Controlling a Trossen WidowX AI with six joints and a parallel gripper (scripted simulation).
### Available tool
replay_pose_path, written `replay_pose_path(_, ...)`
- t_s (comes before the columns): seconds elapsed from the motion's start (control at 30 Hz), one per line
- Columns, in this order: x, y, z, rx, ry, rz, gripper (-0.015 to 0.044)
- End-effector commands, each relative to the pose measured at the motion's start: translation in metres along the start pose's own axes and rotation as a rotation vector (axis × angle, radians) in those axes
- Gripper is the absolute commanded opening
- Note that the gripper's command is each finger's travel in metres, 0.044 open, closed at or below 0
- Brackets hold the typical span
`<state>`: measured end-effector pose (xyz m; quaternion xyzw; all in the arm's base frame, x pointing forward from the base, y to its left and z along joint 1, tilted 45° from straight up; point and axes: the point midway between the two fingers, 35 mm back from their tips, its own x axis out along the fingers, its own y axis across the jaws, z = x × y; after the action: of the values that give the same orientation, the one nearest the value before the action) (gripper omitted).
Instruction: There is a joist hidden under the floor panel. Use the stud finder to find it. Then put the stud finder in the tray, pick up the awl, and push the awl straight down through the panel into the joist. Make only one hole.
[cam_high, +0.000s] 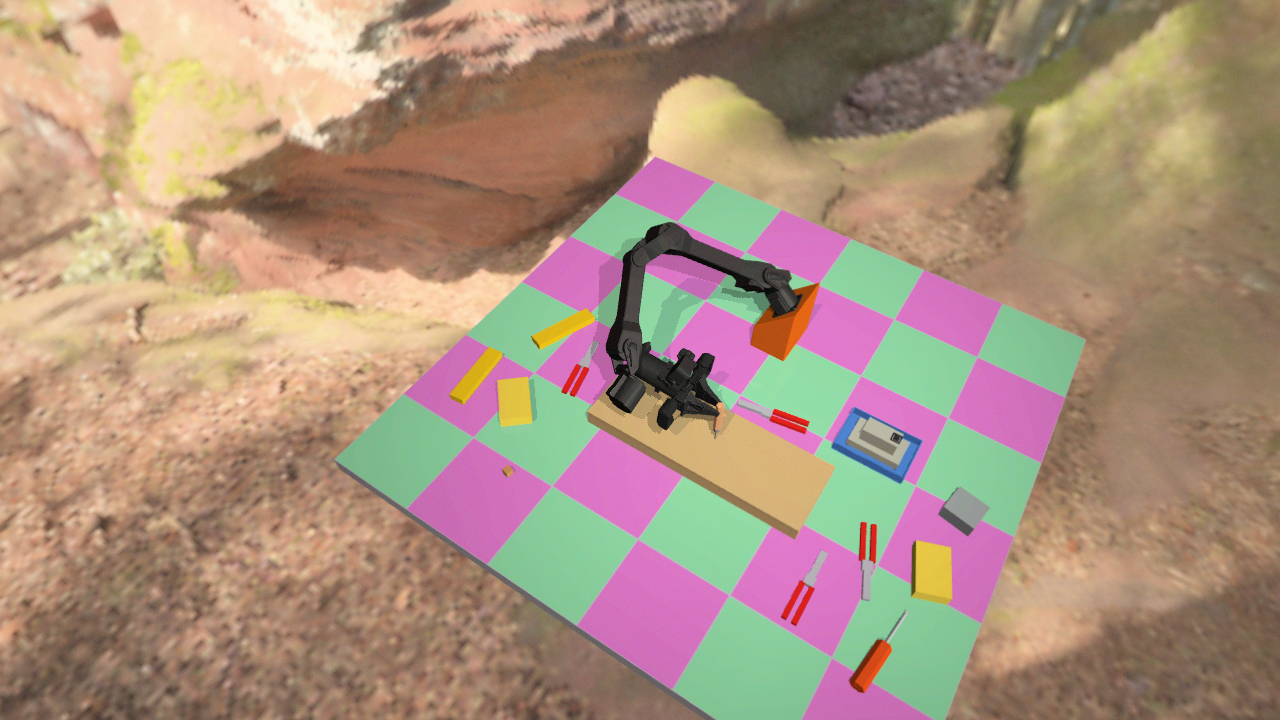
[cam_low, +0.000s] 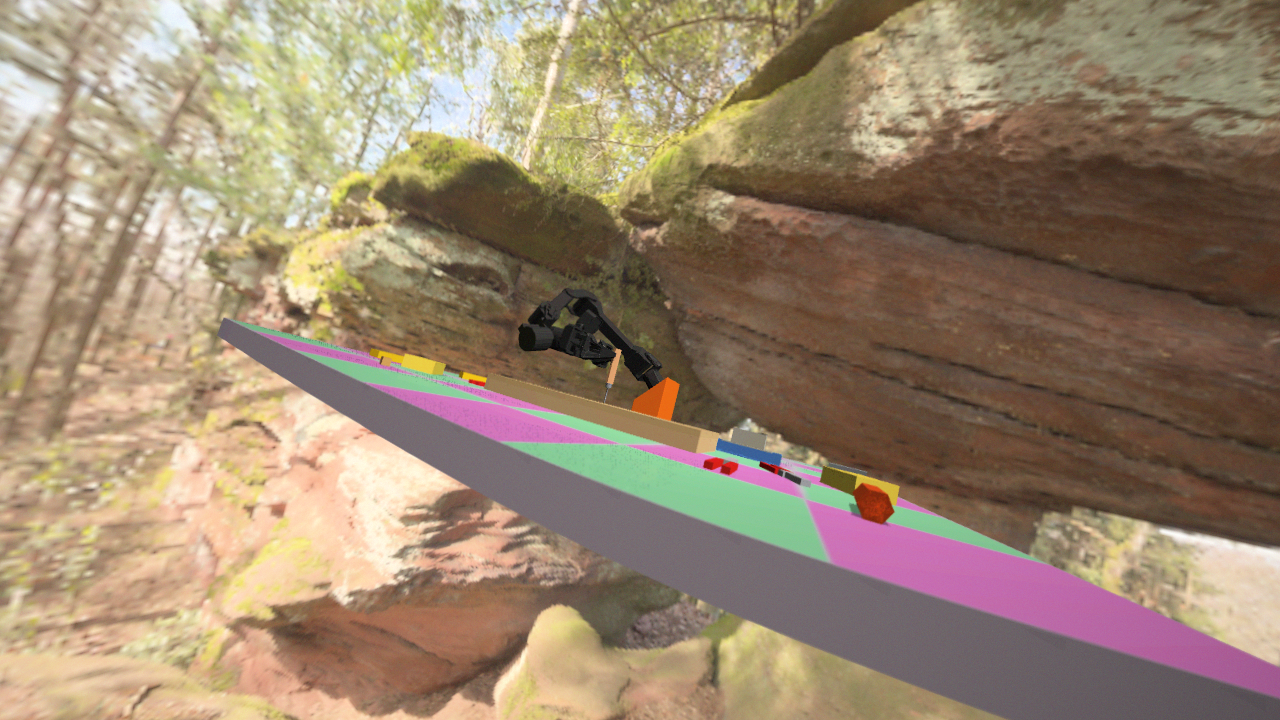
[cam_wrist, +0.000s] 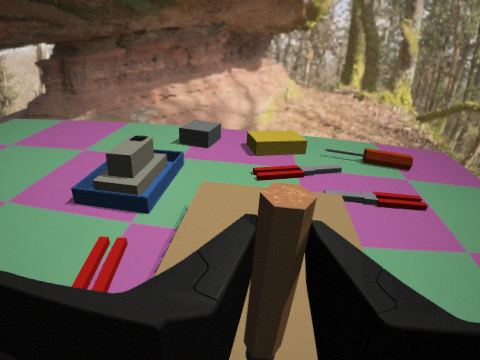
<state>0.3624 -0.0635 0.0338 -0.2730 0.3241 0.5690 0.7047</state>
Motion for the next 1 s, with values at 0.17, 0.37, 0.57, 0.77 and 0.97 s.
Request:
replay_pose_path(0.17,0.0012,0.0002,-0.0155,-0.003,0.001,0.0,0.0)
replay_pose_path(0.37,0.0012,0.0002,-0.0158,-0.003,0.001,0.0,0.0)
replay_pose_path(0.57,0.0012,0.0002,-0.0158,-0.003,0.001,0.0,0.0)
replay_pose_path(0.77,0.0012,0.0002,-0.0158,-0.003,0.001,0.0,0.0)
replay_pose_path(0.97,0.0012,0.0002,-0.0158,-0.003,0.001,0.0,0.0)
